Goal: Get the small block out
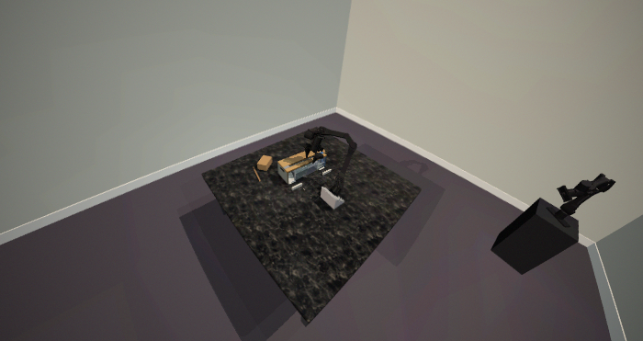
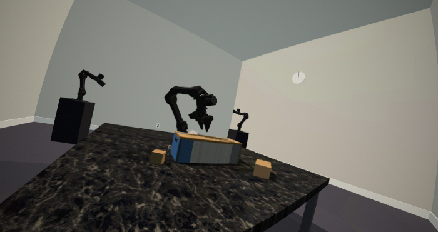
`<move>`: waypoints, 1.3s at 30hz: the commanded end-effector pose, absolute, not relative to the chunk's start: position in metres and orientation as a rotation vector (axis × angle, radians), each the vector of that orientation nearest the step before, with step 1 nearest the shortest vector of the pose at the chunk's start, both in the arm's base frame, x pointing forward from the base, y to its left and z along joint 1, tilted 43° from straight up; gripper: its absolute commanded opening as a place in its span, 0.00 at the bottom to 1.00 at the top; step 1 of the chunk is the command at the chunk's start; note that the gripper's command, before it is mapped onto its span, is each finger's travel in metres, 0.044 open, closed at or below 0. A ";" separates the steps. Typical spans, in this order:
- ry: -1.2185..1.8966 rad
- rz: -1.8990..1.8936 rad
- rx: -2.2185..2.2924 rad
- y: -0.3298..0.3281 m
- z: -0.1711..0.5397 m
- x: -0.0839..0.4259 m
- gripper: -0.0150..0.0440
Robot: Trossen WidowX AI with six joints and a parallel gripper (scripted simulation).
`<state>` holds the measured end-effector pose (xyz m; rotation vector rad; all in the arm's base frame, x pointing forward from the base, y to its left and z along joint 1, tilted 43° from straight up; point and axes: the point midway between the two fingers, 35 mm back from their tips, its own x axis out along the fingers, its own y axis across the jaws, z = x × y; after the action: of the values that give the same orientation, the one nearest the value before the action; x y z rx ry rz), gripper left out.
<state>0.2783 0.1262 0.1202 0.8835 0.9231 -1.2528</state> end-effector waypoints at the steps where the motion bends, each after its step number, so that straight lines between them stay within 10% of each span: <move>1: 0.918 -1.259 0.881 0.121 0.115 0.280 0.93; 39: 0.915 -1.258 0.880 0.074 0.078 0.293 0.93</move>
<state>0.2927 0.0793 0.0807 0.8858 0.9161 -1.2580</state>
